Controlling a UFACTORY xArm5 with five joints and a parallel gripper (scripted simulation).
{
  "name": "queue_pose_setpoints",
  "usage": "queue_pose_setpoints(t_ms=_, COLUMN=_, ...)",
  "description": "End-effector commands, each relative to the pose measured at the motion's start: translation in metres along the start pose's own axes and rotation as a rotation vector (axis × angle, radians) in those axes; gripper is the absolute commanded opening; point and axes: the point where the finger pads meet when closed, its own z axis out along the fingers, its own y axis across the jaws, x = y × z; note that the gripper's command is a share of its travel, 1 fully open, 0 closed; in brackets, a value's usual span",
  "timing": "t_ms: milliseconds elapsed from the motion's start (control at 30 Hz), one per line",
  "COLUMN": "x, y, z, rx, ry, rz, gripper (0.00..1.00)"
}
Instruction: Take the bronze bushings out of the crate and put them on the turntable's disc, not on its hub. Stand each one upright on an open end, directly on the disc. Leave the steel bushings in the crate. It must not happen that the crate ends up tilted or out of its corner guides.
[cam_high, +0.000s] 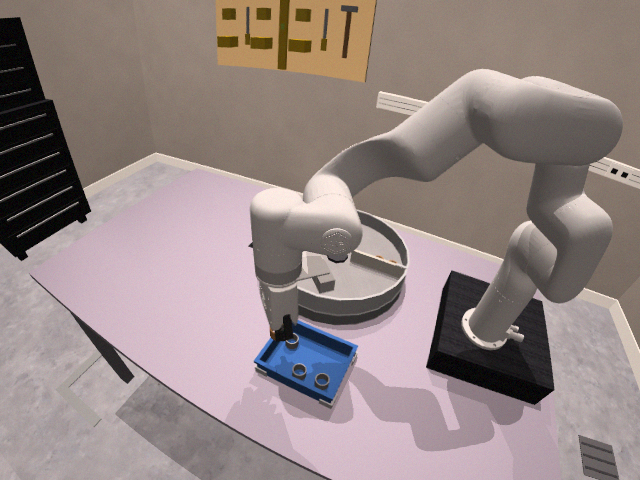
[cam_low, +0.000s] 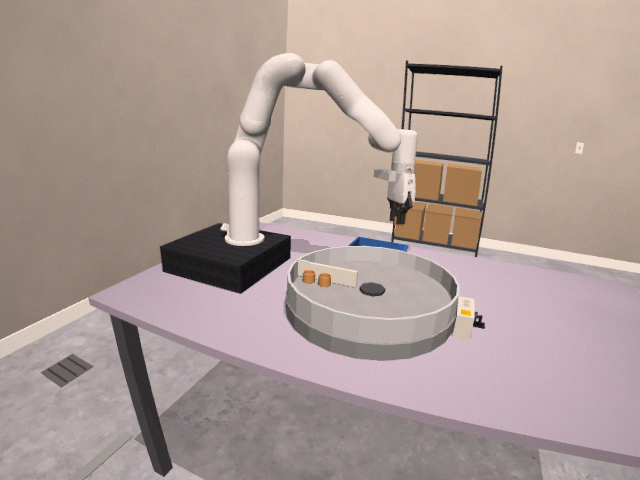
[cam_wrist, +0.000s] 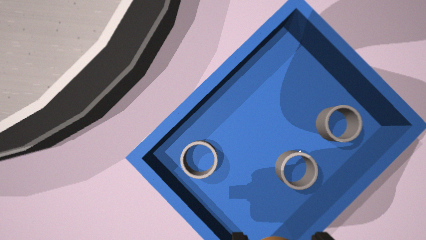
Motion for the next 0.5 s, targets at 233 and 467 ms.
queue_pose_setpoints(t_ms=233, x=0.027, y=-0.023, z=-0.001, rx=0.001, ry=-0.003, rz=0.0, gripper=0.0)
queue_pose_setpoints(t_ms=467, x=0.06, y=-0.048, z=-0.001, rx=0.001, ry=-0.003, rz=0.0, gripper=0.0)
